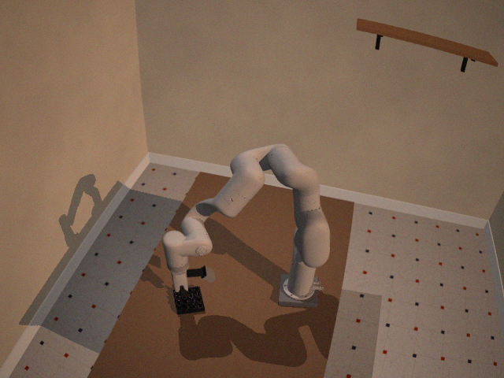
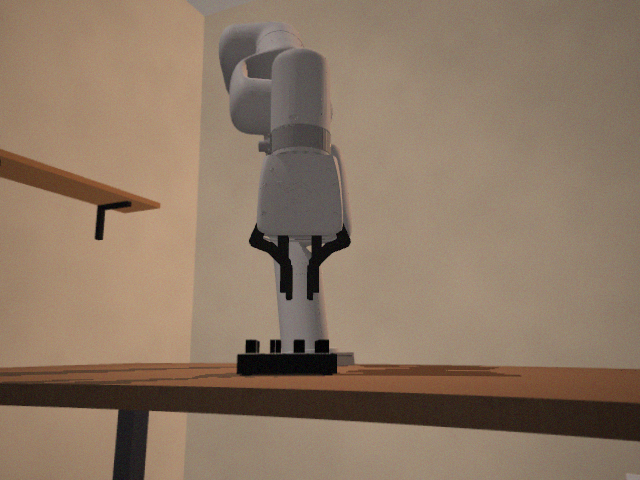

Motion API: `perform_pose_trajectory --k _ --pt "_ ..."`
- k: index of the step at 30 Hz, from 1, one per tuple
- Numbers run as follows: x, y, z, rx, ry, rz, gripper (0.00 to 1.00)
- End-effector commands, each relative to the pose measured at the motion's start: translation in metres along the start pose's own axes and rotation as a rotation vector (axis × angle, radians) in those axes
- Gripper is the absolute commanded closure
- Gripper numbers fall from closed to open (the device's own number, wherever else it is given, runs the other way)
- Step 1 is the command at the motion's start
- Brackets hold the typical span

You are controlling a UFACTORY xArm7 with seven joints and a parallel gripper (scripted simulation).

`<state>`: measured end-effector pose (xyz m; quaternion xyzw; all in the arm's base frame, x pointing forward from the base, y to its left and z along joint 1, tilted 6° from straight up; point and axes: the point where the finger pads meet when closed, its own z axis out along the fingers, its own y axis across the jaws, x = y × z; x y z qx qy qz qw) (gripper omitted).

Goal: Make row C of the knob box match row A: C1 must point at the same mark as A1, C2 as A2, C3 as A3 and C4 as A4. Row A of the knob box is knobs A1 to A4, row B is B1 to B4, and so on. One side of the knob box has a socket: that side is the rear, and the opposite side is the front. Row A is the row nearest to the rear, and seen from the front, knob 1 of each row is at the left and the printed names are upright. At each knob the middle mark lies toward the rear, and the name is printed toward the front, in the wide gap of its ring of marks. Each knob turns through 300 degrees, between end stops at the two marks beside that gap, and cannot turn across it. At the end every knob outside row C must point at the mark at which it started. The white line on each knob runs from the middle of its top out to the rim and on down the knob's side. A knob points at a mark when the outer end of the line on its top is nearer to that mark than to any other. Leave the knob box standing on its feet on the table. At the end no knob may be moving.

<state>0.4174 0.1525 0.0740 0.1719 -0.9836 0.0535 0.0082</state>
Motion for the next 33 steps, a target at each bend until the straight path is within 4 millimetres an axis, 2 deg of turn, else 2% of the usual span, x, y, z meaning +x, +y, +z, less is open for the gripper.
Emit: perform_pose_trajectory --k 1,16,33 --pt "-0.001 0.000 -0.002 0.000 -0.004 0.000 0.81" --pt "-0.001 0.000 0.003 -0.001 -0.004 0.000 0.81" --pt "-0.001 0.000 0.021 -0.001 -0.004 0.000 0.81"
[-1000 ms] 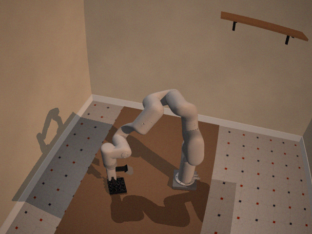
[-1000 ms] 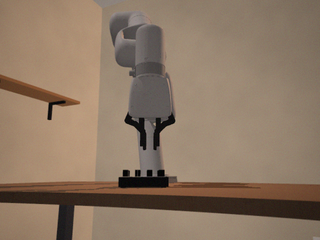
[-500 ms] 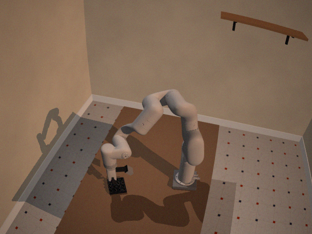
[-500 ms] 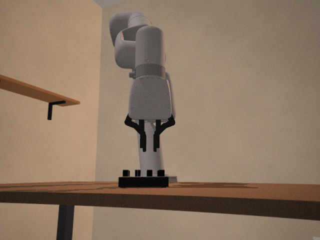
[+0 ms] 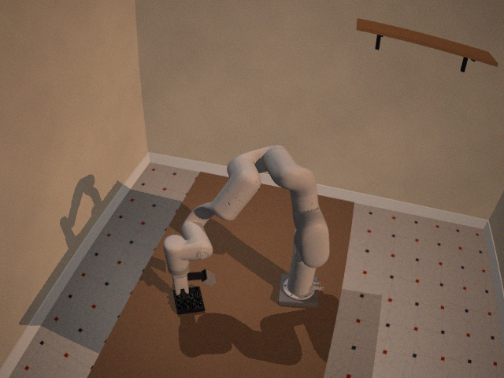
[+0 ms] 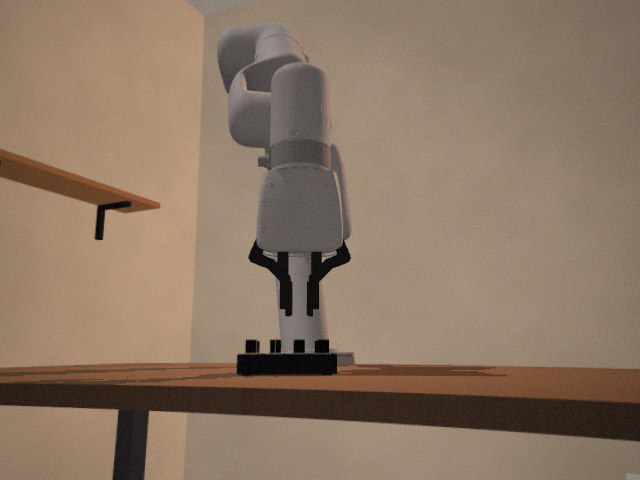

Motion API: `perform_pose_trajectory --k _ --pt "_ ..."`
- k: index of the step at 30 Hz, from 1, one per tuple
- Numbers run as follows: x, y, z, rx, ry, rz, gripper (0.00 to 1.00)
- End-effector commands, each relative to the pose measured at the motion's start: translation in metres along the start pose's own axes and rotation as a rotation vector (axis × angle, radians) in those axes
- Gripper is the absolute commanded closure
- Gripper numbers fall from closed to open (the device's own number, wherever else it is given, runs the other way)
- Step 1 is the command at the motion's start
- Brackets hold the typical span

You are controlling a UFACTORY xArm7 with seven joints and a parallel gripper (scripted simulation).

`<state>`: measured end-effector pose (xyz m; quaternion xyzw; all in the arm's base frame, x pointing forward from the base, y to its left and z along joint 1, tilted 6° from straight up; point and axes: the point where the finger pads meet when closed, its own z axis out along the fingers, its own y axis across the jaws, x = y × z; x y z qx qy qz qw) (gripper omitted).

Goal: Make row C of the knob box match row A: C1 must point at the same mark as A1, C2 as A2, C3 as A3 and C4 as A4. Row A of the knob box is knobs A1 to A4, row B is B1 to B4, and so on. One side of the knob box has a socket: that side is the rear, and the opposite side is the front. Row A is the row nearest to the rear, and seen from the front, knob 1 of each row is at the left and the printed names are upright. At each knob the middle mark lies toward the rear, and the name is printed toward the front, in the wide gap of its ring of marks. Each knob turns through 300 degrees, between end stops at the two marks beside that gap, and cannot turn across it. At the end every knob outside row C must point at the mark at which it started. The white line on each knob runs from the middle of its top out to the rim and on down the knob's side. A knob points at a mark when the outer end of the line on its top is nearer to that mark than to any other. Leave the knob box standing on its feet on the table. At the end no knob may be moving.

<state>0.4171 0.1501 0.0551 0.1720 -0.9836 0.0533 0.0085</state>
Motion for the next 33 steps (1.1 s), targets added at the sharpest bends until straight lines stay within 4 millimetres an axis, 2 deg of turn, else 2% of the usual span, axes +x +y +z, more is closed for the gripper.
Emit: perform_pose_trajectory --k 1,15,33 --pt "-0.002 0.000 0.003 0.000 -0.005 0.000 0.81" --pt "-0.002 0.000 0.019 0.000 -0.005 0.000 0.81" --pt "-0.002 0.000 0.023 0.000 -0.005 0.000 0.81"
